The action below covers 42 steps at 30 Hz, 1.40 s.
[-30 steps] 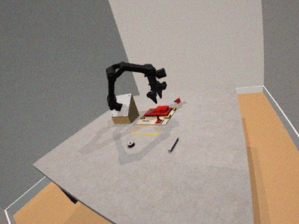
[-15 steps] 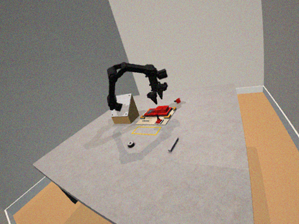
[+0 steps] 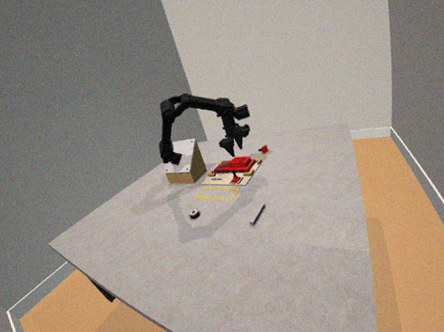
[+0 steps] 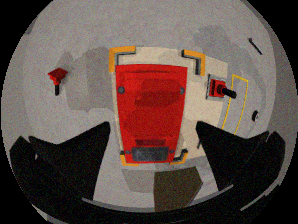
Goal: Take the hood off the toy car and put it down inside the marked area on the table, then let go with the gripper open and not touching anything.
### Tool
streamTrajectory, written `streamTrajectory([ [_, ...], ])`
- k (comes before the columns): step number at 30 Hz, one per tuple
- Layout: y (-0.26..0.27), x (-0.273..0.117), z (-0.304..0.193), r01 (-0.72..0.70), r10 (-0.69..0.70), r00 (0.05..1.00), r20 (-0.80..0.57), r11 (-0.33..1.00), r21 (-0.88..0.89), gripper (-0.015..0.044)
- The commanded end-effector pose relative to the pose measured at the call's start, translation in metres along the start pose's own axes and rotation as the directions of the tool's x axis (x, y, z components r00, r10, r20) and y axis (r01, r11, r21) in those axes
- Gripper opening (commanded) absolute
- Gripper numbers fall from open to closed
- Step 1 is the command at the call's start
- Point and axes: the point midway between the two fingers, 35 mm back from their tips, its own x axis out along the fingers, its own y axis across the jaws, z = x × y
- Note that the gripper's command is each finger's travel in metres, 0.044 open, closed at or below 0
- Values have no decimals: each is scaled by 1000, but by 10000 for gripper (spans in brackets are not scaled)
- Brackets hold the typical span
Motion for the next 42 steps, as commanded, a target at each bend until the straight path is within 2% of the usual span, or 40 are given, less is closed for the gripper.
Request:
streamTrajectory([
  [1, 0, 4, 1, 2, -2, 1000, 3, 1000, -4, 440],
  [42, -1, 36, 1, 4, -4, 1000, 3, 1000, -4, 440],
])
